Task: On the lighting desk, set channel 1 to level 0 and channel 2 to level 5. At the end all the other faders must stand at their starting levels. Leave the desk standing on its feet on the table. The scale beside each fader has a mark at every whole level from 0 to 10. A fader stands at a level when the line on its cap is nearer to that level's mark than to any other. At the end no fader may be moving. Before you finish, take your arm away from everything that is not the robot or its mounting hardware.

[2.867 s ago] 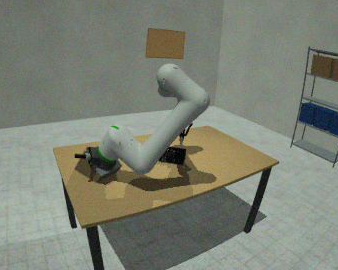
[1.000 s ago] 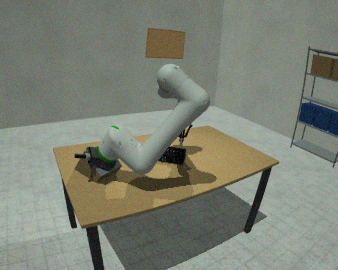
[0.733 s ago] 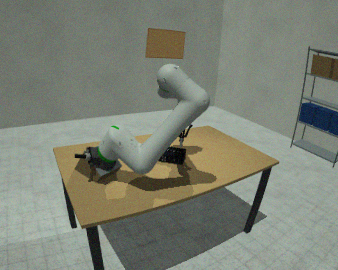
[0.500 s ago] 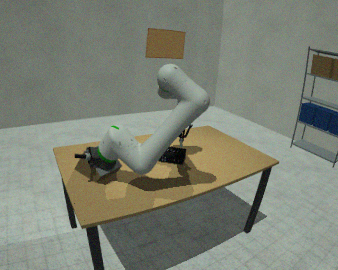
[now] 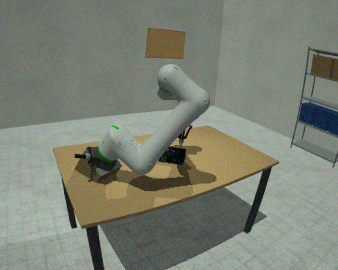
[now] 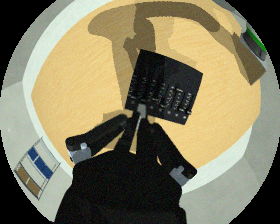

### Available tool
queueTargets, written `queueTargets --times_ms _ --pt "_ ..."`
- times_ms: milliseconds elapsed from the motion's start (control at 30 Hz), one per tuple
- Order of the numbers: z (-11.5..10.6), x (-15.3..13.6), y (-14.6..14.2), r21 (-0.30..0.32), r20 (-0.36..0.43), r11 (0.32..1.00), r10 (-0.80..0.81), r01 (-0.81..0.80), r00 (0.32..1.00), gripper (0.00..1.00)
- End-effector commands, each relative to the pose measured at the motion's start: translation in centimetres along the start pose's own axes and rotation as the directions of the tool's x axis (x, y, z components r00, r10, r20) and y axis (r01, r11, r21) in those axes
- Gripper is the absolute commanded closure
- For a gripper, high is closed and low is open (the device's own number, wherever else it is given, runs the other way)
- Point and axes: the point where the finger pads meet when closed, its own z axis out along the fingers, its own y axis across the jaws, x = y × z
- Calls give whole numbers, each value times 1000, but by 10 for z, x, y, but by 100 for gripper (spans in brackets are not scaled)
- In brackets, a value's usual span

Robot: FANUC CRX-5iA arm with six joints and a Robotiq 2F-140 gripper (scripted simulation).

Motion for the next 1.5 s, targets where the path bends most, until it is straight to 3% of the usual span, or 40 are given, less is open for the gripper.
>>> queueTargets --times_ms 0,1467 --pt "1 0 0 0 0 1000 0 0 1000 100" --pt "2 5 0 0 0 1000 0 0 1000 100"
